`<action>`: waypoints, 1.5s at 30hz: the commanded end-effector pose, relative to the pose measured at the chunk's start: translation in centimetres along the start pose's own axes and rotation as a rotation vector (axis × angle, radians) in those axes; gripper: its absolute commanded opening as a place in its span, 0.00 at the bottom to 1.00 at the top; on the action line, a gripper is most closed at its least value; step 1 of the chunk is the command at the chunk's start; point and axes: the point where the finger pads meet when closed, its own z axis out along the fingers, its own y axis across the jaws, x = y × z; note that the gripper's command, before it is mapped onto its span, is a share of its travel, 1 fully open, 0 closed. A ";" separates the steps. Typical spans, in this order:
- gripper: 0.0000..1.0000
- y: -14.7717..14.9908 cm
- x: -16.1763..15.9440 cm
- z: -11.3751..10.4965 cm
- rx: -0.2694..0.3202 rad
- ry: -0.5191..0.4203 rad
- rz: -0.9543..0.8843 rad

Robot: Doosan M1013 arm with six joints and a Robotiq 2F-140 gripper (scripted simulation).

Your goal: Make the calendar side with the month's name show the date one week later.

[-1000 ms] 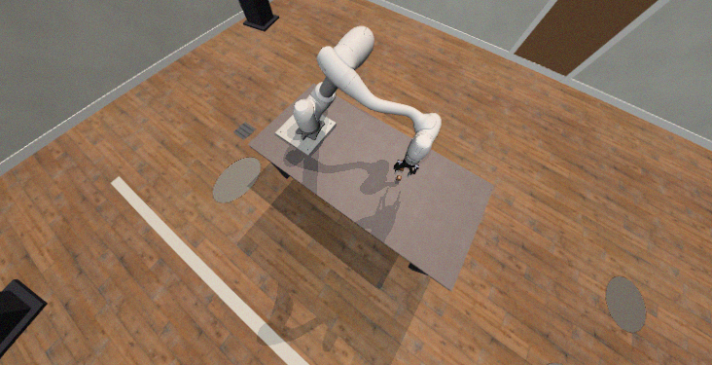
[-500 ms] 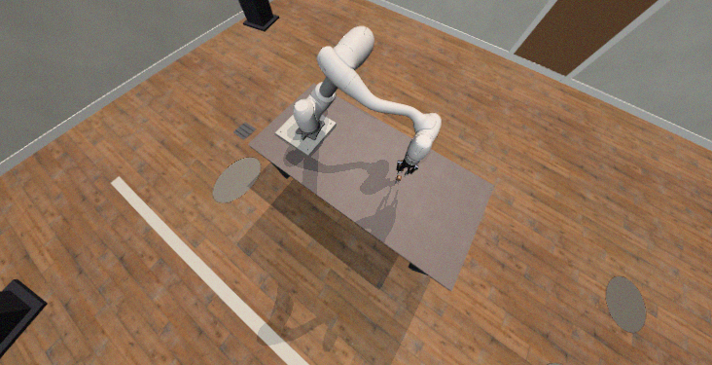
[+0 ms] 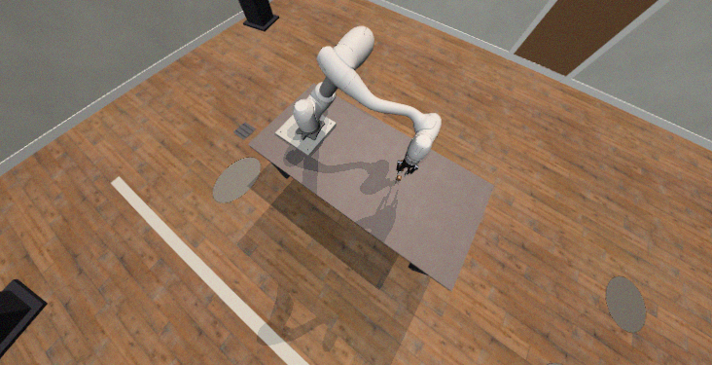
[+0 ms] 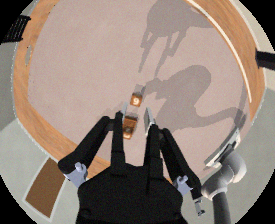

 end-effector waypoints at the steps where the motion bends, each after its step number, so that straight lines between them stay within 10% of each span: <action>1: 0.35 0.0 0.0 0.0 0.000 0.000 0.000; 45: 0.35 0.0 0.0 4.5 0.000 0.000 0.000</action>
